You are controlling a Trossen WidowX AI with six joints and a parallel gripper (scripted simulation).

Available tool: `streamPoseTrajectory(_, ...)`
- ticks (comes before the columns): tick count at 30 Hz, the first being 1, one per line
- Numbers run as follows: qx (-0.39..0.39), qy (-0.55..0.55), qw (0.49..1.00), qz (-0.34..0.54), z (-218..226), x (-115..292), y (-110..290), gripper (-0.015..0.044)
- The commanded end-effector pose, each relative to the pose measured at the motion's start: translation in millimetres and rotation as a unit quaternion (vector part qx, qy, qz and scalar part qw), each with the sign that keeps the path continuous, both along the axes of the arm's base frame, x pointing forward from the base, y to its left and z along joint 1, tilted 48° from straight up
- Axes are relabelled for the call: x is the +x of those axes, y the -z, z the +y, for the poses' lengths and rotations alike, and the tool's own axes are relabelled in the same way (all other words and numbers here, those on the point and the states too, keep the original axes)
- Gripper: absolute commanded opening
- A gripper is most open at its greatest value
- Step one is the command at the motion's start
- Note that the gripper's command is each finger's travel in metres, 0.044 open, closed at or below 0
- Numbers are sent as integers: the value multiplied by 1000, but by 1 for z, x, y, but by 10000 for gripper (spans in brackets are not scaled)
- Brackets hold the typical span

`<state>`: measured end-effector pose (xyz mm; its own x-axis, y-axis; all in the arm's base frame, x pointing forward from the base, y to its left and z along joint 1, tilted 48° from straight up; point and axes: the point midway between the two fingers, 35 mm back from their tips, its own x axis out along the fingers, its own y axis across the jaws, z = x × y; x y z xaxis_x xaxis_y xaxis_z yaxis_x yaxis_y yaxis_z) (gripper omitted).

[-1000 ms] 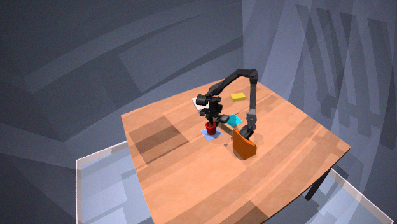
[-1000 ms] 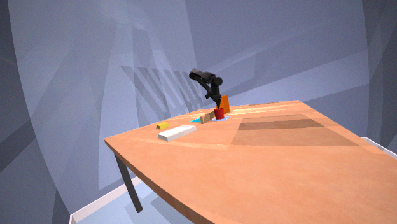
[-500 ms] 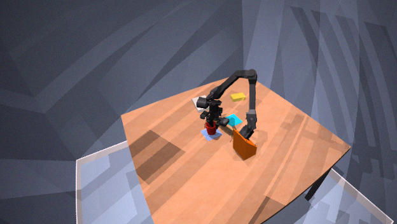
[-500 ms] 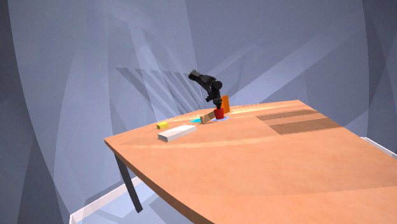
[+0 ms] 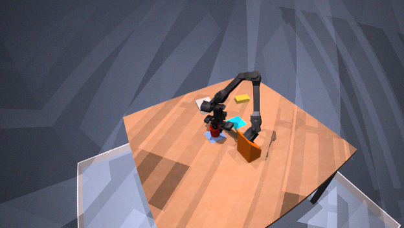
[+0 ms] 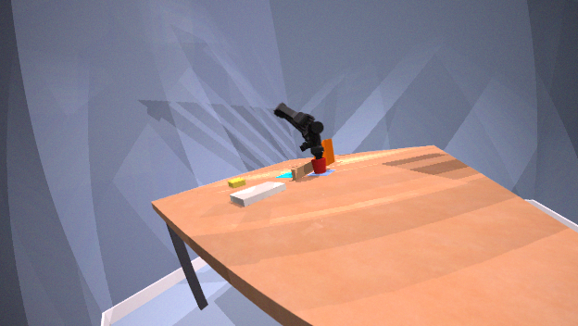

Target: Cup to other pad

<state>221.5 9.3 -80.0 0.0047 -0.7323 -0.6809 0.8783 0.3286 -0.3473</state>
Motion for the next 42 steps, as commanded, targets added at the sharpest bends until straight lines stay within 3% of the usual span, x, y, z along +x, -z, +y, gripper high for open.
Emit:
streamPoseTrajectory(1, 0, 0, 1000, -1, 0, 0, 0, 62)
streamPoseTrajectory(11, 0, 0, 1000, -1, 0, 0, 0, 0)
streamPoseTrajectory(42, 0, -2, 1000, 2, 60, 1, -52, 0)
